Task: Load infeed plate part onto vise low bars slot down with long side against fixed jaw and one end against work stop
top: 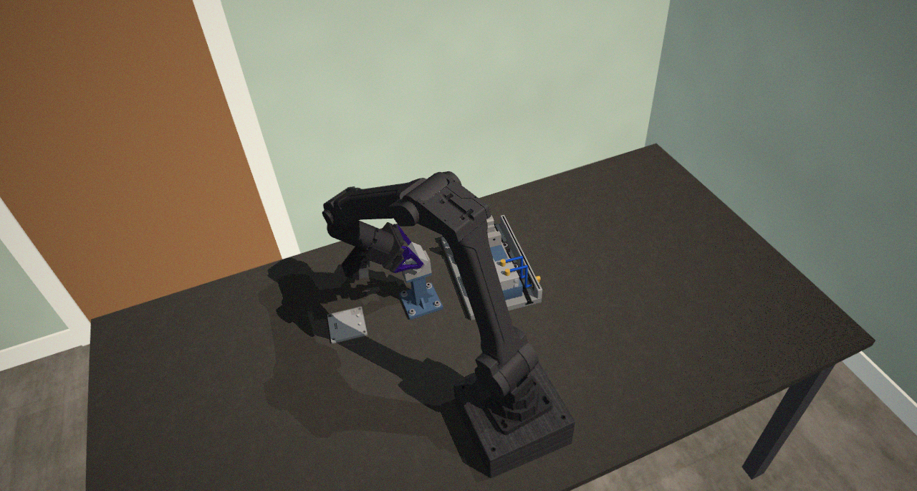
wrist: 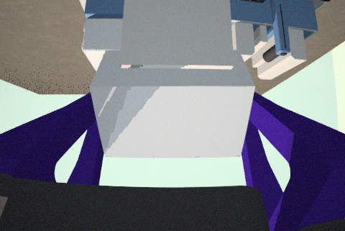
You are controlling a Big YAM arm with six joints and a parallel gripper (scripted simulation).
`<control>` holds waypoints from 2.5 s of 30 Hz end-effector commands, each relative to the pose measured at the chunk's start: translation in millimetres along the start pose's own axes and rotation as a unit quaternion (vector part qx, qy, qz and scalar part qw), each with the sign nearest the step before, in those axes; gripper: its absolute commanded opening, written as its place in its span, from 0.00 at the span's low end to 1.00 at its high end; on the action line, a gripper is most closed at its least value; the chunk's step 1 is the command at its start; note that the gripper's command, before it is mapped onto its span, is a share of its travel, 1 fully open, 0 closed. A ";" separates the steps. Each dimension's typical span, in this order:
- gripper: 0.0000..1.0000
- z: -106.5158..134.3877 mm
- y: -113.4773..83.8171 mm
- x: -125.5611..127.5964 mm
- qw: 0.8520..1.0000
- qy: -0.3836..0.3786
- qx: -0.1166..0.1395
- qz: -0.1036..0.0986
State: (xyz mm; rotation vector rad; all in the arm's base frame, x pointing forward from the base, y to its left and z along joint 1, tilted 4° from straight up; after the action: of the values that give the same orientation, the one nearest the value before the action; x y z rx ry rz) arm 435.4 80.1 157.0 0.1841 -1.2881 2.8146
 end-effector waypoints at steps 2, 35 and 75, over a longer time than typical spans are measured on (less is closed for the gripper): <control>0.00 21.8 -28.0 -9.0 0.999 0.019 -0.008 0.028; 0.00 28.9 -32.5 -8.0 0.999 0.021 -0.008 0.027; 0.00 28.9 -32.5 -8.0 0.999 0.021 -0.008 0.027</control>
State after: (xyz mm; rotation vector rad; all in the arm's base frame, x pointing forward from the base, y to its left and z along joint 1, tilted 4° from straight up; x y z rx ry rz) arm 435.2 80.0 165.6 0.1875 -1.2875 2.8145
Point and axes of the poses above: the point where the finger pads meet when closed, its own y axis out along the fingers, its own x axis across the jaws, z = x × y, the point moved 9 cm from there along -y, back along the fingers, and after that the axes turned 10 degrees about -y, right-handed, at the moved point
